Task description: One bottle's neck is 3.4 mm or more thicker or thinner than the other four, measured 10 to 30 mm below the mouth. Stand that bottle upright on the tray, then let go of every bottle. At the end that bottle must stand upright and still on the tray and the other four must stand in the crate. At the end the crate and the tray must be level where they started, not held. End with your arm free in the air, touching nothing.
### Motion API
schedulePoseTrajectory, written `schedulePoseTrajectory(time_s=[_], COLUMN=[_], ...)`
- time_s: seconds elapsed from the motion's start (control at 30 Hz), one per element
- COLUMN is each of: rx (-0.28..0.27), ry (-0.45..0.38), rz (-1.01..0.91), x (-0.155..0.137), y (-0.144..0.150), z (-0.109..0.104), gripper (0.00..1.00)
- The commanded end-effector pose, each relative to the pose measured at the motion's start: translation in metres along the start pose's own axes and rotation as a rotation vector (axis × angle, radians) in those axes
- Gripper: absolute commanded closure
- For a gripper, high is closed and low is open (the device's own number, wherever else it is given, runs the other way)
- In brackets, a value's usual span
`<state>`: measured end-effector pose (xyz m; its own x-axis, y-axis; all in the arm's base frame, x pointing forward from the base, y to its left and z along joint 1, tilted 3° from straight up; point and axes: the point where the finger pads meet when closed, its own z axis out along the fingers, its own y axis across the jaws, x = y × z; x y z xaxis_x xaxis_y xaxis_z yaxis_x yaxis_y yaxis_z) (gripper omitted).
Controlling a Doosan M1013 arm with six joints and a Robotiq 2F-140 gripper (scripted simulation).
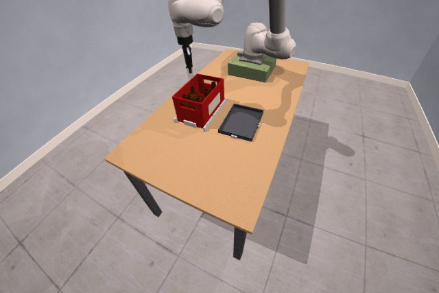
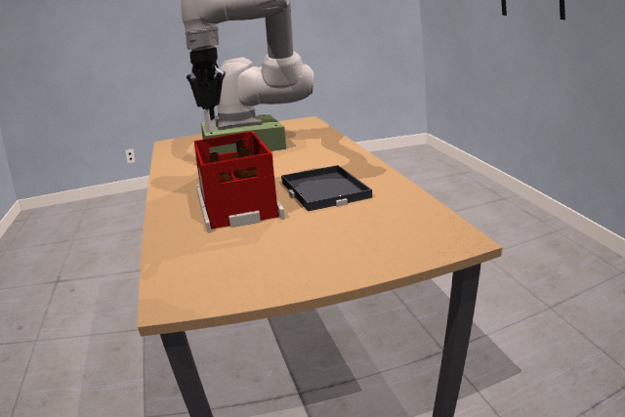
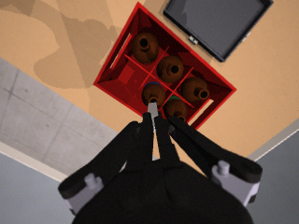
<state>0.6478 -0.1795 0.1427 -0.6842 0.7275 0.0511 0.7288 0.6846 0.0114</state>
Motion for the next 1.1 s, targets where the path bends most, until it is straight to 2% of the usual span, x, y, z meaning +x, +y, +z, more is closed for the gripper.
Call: schedulePoseTrajectory(time_s=[0.0, 0.7, 0.73, 1.07], rx=[0.003, 0.001, 0.001, 0.001], ry=[-0.006, -0.006, -0.006, -0.006], rz=[-0.012, -0.012, -0.012, -0.012], x=[0.0012, -0.0019, -0.0019, -0.0019], y=[0.0006, 0.0016, 0.0016, 0.0016], z=[-0.0002, 0.0011, 0.0011, 0.0011], gripper=[1.0, 1.0, 0.62, 0.62])
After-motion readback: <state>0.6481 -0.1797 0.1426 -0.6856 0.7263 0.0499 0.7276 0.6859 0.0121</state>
